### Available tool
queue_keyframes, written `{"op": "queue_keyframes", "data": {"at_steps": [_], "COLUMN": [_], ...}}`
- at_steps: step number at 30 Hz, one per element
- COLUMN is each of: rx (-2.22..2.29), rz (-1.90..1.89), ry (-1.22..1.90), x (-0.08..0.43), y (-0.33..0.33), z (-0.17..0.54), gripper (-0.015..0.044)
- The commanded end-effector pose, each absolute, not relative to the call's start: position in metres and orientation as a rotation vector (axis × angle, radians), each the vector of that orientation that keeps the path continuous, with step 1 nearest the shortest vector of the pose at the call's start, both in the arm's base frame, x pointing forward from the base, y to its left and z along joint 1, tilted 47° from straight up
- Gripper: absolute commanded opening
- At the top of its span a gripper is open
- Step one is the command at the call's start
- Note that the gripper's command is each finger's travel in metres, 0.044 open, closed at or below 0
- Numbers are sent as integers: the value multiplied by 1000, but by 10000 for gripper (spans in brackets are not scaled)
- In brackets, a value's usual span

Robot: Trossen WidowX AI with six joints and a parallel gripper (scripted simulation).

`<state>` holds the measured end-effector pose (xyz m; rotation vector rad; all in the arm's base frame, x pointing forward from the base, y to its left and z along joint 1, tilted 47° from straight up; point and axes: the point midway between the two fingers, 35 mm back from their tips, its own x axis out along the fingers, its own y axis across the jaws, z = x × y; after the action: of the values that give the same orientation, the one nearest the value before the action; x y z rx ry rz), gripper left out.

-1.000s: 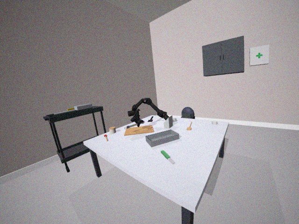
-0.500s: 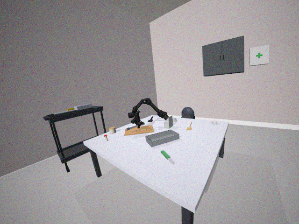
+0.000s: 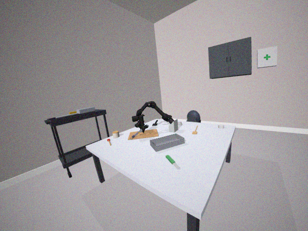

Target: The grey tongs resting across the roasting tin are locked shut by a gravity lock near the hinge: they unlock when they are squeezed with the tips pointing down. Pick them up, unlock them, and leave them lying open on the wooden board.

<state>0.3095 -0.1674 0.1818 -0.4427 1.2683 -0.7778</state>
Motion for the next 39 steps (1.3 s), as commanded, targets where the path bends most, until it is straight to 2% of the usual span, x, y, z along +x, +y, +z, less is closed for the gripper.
{"op": "queue_keyframes", "data": {"at_steps": [1, 8, 9, 19, 28, 39], "rx": [-442, -442, -442, -431, -437, -445], "rz": [-778, -778, -778, -748, -762, -749], "ry": [1268, 1268, 1268, 1266, 1276, 1281], "x": [310, 310, 310, 321, 347, 341], "y": [-167, -167, -167, -146, -42, -17], "z": [182, 182, 182, 169, 100, 122], "gripper": [244, 427, 440, 440, 440, 440]}}
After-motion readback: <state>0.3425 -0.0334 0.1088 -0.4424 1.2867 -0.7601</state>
